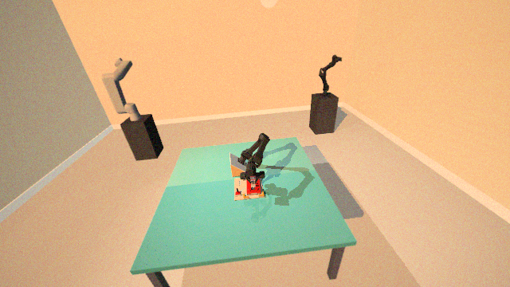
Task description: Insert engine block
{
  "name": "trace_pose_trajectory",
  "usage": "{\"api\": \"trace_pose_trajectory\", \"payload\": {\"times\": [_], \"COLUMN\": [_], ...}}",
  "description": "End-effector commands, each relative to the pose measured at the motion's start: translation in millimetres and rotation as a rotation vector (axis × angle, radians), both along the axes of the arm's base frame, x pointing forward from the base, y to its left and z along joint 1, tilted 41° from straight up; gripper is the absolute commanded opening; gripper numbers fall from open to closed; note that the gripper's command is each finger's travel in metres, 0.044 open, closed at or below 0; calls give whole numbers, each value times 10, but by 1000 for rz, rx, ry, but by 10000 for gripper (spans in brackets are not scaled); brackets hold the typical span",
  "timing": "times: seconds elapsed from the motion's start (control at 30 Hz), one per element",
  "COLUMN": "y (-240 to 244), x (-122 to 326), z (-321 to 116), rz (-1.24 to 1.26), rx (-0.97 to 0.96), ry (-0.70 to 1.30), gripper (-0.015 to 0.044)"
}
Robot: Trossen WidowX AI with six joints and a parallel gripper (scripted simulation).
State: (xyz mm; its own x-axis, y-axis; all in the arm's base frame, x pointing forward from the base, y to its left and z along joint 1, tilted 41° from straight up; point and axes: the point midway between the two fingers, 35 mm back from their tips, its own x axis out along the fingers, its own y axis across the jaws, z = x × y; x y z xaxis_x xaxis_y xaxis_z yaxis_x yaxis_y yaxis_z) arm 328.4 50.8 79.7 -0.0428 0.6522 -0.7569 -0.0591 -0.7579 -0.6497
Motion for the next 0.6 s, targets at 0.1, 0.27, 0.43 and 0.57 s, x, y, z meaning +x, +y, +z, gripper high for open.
{"api": "trace_pose_trajectory", "payload": {"times": [0.1,0.27,0.43,0.57], "y": [10,13,15,20], "x": [9,9,10,11], "z": [0,-4,-8,-13], "rz": [-96,-49,50,99], "rx": [-1,2,7,10], "ry": [78,38,-47,-90], "gripper": [159,159,159,159]}}
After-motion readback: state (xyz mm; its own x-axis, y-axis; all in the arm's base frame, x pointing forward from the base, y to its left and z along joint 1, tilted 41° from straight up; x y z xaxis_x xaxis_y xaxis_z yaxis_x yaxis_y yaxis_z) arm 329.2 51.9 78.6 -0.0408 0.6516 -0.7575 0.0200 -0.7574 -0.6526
